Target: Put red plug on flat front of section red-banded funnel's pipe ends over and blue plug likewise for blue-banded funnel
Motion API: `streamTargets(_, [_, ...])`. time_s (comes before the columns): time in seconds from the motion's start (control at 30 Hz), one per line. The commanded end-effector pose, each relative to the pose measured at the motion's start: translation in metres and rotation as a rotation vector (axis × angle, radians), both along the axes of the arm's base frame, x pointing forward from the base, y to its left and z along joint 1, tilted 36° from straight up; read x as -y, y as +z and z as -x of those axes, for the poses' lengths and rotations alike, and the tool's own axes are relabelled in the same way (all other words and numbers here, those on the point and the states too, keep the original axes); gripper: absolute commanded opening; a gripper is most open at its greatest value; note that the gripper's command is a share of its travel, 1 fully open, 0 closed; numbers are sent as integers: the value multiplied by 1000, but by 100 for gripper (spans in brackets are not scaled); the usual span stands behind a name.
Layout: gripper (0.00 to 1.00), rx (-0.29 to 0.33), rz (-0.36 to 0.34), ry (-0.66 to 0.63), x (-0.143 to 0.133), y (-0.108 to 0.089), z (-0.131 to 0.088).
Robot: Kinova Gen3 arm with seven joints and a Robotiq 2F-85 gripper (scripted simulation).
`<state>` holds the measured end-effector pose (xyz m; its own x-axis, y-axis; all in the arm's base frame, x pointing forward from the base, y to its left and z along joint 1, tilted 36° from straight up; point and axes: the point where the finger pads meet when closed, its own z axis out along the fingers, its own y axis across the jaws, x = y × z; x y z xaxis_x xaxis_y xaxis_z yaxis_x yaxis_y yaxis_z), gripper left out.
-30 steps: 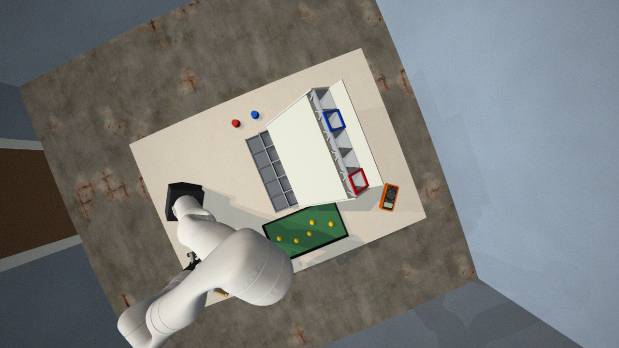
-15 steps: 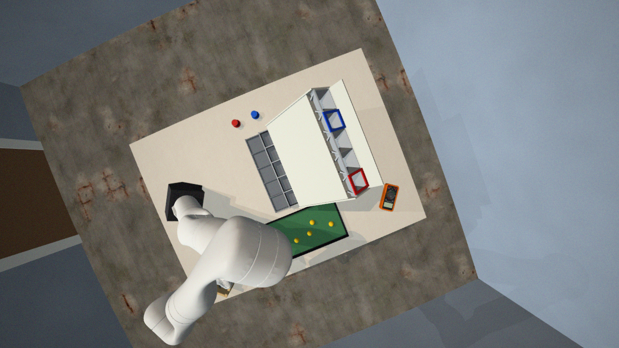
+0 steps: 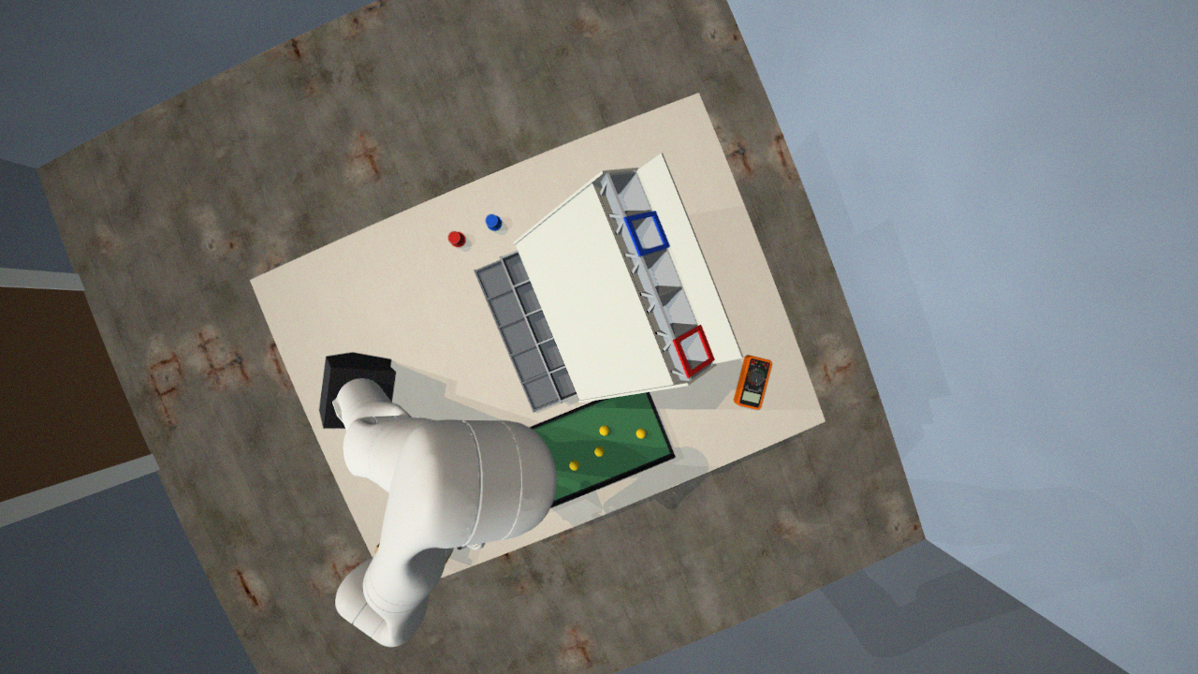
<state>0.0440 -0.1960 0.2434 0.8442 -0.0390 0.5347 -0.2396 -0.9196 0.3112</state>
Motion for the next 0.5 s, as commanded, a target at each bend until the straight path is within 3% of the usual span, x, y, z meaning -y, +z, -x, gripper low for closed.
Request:
streamTargets(0.0, [50,-8,-4,2,16,-7,-14])
streamTargets(0.37, [50,-8,-4,2,16,-7,-14])
streamTargets(0.4, [50,-15,0,14,54,-16,-57])
streamTargets(0.47, [50,-15,0,14,54,-16,-57])
